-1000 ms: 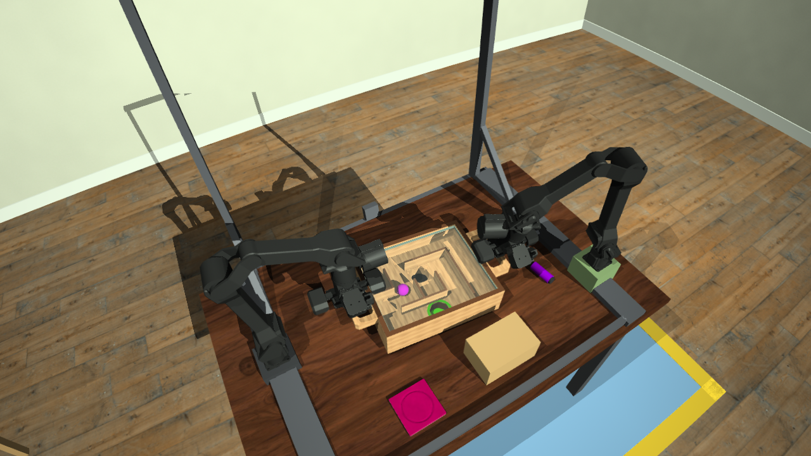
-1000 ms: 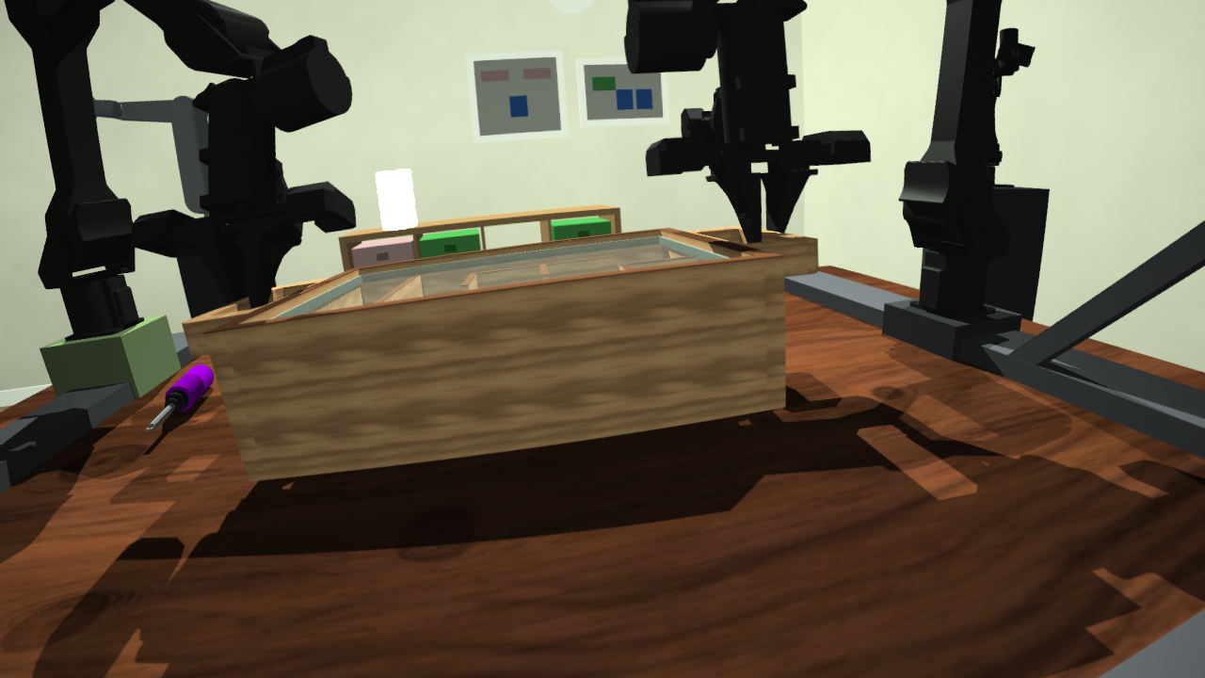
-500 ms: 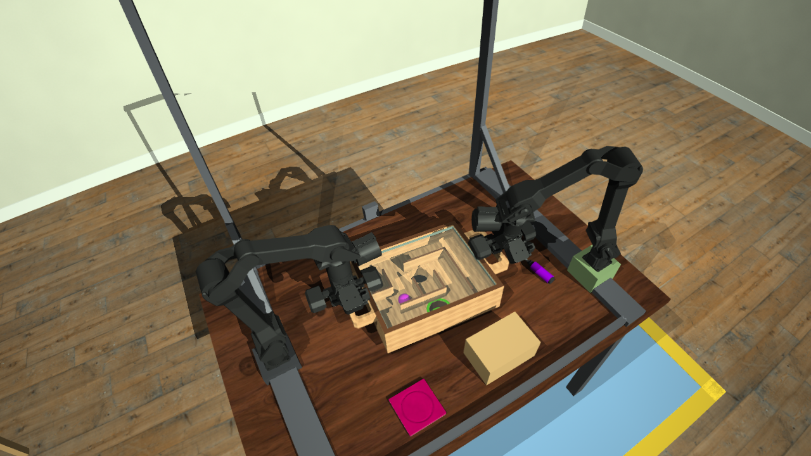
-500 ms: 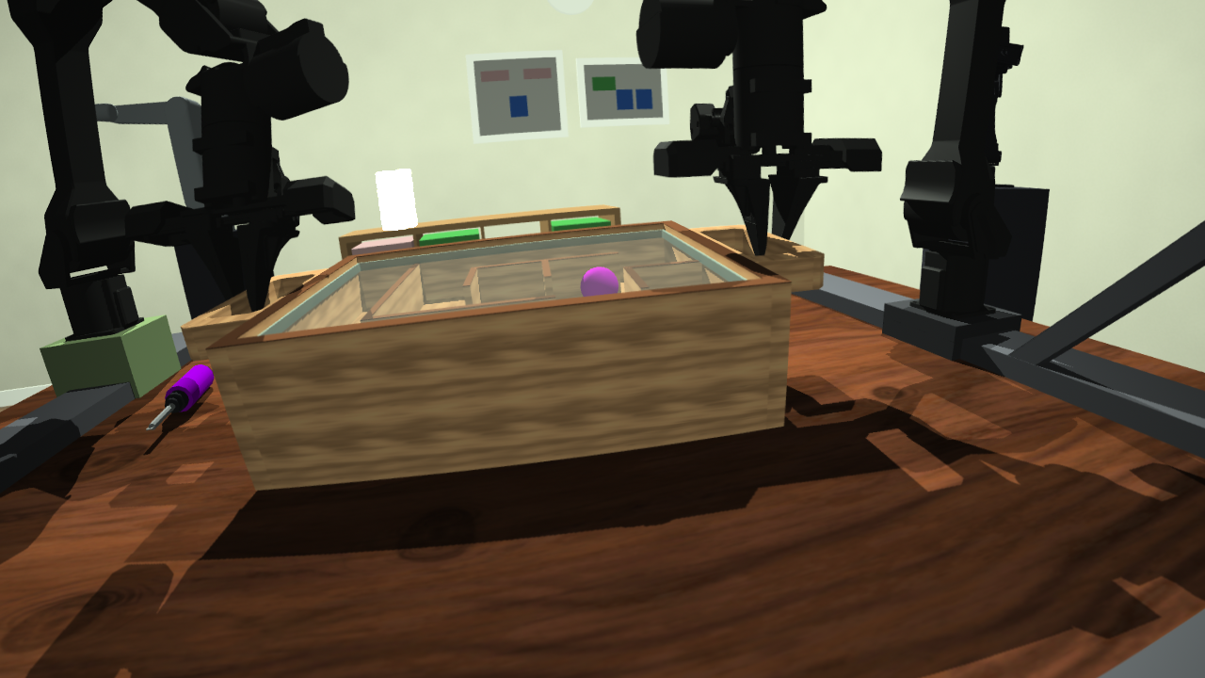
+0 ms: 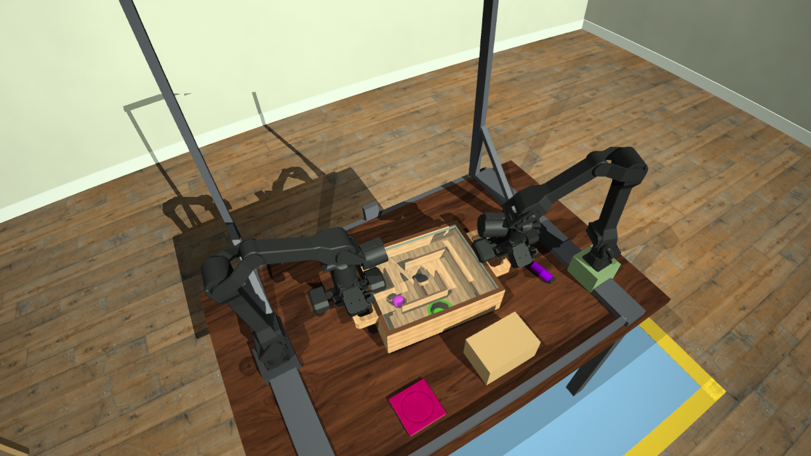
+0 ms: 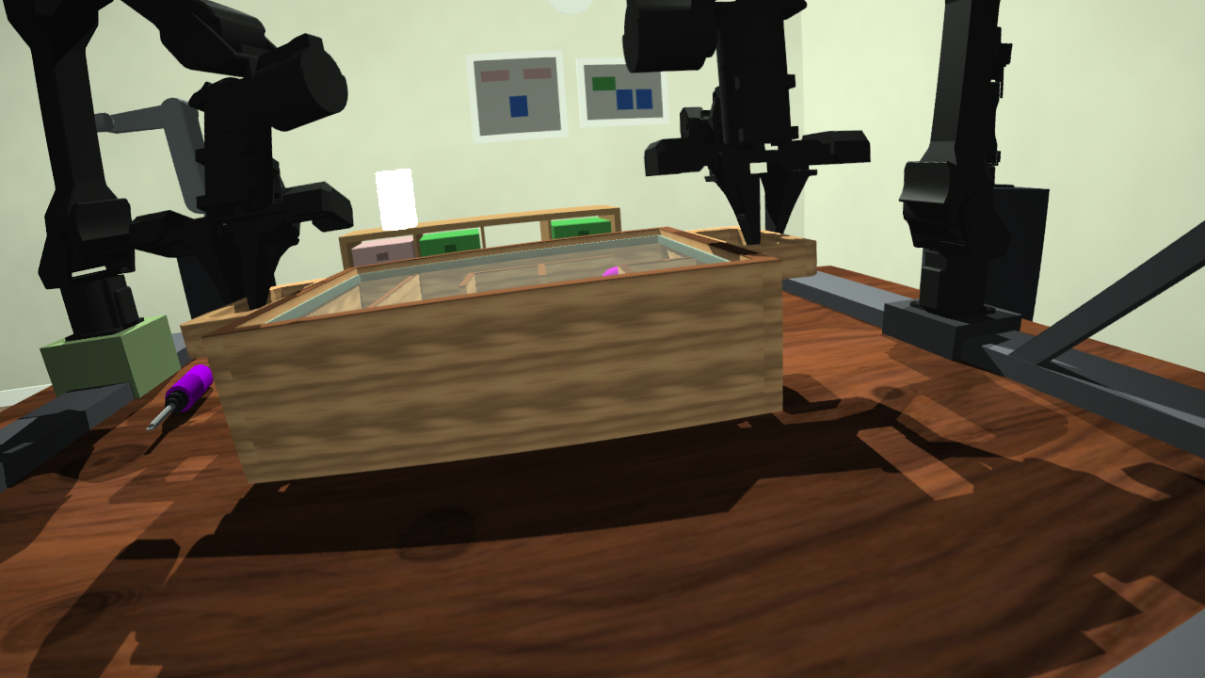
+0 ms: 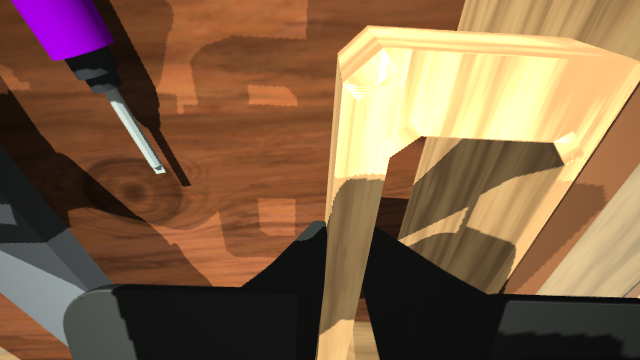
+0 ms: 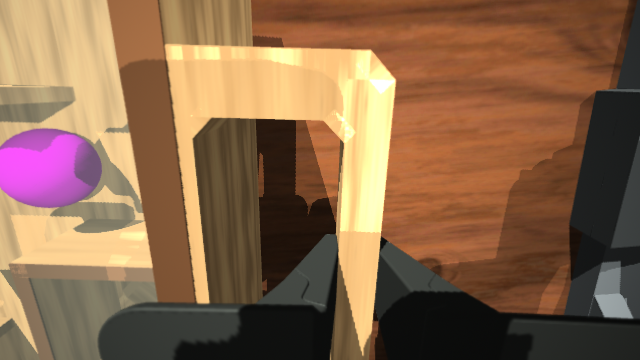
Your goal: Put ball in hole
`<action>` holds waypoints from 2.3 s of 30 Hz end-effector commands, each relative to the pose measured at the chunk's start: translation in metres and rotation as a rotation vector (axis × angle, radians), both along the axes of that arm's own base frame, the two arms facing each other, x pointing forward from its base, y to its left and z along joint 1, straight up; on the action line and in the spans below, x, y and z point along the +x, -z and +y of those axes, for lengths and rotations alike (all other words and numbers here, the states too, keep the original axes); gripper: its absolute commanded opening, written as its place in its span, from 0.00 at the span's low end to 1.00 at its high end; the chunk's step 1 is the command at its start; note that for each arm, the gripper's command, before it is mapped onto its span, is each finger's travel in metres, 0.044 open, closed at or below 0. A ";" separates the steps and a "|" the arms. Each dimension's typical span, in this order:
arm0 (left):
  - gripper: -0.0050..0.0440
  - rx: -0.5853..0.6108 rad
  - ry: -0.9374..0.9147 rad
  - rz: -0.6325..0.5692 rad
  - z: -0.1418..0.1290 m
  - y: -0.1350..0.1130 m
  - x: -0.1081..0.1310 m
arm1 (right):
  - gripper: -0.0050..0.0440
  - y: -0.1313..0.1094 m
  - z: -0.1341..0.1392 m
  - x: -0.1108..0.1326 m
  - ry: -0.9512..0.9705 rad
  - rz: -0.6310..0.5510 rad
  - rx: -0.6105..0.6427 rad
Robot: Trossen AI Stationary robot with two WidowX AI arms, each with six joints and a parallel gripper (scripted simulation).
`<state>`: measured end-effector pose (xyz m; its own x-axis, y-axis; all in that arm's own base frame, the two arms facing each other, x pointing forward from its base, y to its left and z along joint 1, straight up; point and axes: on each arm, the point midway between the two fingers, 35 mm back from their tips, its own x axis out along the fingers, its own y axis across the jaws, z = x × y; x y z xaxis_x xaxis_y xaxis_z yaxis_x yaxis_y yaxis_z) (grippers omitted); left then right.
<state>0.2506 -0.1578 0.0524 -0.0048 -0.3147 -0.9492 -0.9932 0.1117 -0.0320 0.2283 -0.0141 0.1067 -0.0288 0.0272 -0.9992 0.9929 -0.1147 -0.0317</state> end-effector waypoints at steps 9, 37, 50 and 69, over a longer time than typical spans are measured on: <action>0.00 0.024 0.009 0.038 -0.012 -0.031 0.011 | 0.00 0.006 0.005 -0.009 0.001 -0.095 -0.058; 0.00 -0.007 0.008 -0.055 -0.009 -0.013 0.001 | 0.00 -0.017 0.003 0.002 -0.003 -0.011 -0.034; 0.00 -0.014 0.011 0.018 -0.009 -0.027 0.010 | 0.00 0.001 0.002 -0.007 -0.004 -0.076 -0.020; 0.00 0.018 0.007 0.019 -0.008 -0.022 0.000 | 0.00 -0.005 0.004 0.002 0.000 -0.073 -0.048</action>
<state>0.2584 -0.1619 0.0667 -0.0632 -0.2807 -0.9577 -0.9932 0.1121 0.0326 0.2203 -0.0108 0.0944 0.0301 -0.0098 -0.9995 0.9931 -0.1133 0.0310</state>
